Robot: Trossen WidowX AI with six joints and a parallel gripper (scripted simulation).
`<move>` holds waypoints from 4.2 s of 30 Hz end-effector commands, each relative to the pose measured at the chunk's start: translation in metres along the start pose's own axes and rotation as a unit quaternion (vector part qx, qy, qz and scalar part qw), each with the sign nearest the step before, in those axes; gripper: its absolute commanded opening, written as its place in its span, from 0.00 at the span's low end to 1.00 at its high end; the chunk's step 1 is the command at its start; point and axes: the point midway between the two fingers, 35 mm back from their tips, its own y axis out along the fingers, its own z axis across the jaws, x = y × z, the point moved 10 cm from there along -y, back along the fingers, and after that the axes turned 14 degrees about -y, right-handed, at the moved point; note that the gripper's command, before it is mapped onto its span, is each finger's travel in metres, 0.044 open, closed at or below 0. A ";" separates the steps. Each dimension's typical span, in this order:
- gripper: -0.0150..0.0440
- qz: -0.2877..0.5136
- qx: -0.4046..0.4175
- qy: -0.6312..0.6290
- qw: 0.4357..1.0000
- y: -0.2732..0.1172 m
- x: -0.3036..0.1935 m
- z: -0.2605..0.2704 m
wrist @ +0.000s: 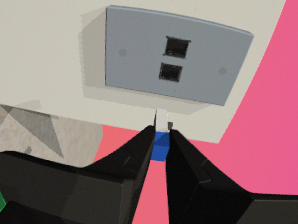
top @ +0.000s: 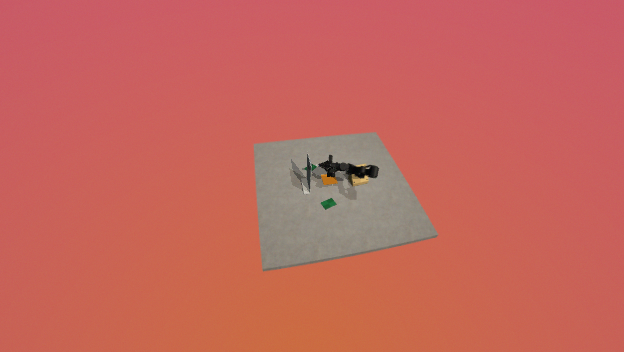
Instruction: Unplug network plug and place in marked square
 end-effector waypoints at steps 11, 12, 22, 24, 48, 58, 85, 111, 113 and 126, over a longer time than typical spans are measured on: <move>0.25 0.000 0.000 0.000 1.000 -0.005 -0.003 -0.002; 0.25 0.000 0.000 0.000 1.000 -0.006 -0.004 -0.004; 0.25 0.000 0.001 -0.002 1.000 -0.010 -0.008 -0.023; 0.25 0.000 0.001 -0.002 1.000 -0.012 -0.009 -0.026; 0.25 0.003 0.033 -0.015 0.999 -0.027 -0.019 -0.053; 0.25 0.003 0.160 -0.047 0.986 -0.020 -0.038 -0.026; 0.25 -0.114 0.421 -0.032 0.899 -0.032 -0.069 0.041; 0.25 -0.135 0.443 -0.021 0.886 -0.032 -0.068 0.066; 0.25 -0.135 0.443 -0.021 0.886 -0.032 -0.067 0.068; 0.25 -0.135 0.443 -0.020 0.886 -0.031 -0.064 0.081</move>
